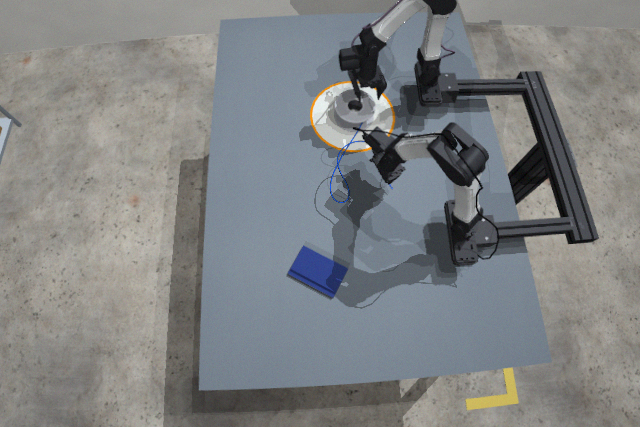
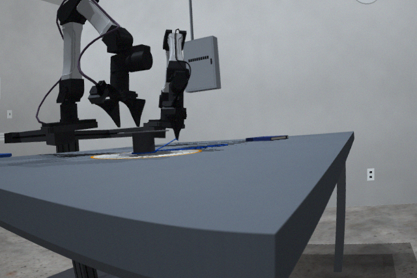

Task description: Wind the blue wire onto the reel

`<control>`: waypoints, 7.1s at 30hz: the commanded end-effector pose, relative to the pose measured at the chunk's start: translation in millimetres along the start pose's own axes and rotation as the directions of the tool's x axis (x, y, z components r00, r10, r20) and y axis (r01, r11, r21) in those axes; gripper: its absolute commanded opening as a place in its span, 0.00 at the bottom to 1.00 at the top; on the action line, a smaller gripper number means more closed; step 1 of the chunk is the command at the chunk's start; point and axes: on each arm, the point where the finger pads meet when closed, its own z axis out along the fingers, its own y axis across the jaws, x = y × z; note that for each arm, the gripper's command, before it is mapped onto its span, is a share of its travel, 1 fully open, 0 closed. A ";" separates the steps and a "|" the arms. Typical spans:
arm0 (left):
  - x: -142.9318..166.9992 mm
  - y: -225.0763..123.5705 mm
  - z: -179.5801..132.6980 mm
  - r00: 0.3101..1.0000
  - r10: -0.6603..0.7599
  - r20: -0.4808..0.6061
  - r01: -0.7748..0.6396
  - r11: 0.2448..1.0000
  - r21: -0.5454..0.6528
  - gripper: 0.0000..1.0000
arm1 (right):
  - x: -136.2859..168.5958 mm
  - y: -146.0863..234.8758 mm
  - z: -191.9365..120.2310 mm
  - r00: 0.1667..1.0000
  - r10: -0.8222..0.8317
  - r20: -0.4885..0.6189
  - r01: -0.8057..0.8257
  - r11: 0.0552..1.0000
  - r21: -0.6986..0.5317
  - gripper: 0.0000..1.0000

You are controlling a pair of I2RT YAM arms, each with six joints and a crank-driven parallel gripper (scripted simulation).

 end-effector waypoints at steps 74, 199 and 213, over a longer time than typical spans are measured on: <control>-6.8 1.5 -6.0 0.981 -0.194 -0.004 0.194 0.980 -0.053 0.00 | -35.6 110.6 31.1 -0.113 -0.990 0.080 0.993 -0.111 0.029 0.50; -6.3 0.4 -3.3 0.999 0.020 0.033 -0.020 1.000 -0.008 0.00 | 0.1 2.5 -5.7 1.000 0.006 0.011 -0.005 0.999 -0.037 0.77; -8.8 1.1 -4.4 0.999 0.031 0.033 -0.030 1.000 -0.008 0.00 | 0.4 1.9 26.1 1.000 0.006 0.011 -0.005 0.999 -0.037 0.77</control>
